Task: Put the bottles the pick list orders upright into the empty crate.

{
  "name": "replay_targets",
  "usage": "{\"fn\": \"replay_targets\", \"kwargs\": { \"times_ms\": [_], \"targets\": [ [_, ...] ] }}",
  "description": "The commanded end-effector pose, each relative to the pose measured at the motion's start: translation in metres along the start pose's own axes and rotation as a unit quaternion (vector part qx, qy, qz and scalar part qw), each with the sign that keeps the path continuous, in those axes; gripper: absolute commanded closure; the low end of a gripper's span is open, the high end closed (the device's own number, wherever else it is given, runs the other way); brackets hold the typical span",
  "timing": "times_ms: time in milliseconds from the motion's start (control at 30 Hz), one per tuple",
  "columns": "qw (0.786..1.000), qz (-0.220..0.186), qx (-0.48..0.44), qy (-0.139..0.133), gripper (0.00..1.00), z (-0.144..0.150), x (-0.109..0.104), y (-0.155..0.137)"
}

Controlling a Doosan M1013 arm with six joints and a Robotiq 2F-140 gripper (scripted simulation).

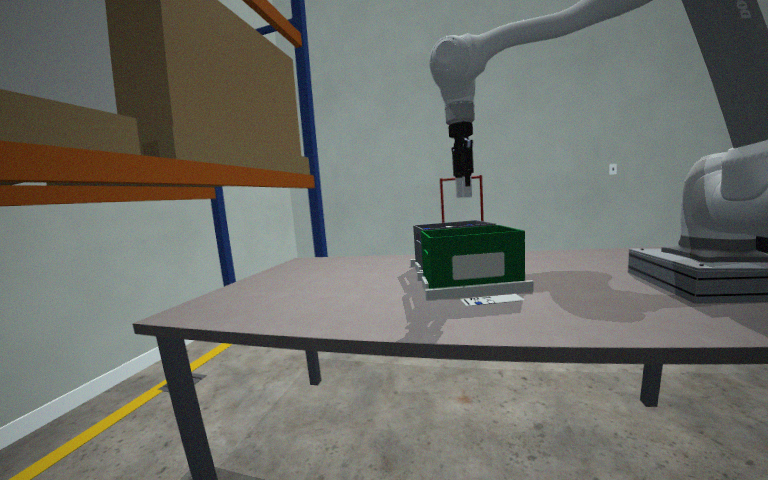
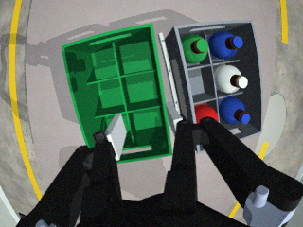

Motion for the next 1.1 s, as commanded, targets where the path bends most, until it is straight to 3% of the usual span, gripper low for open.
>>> {"fn": "replay_targets", "kwargs": {
  "times_ms": [0,1067],
  "targets": [
    [1.0,0.0,0.0,0.0,0.62,0.019,-0.006,-0.005],
    [1.0,0.0,0.0,0.0,0.62,0.149,-0.043,-0.04]
  ]
}}
Point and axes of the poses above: the point where the finger pads meet when closed, its own x axis out along the fingers, its own z axis across the jaws, y = z × x, the point moved 4 cm from there along -x, back along the fingers, and after that the axes turned 12 degrees about -x, right-handed, at the moved point
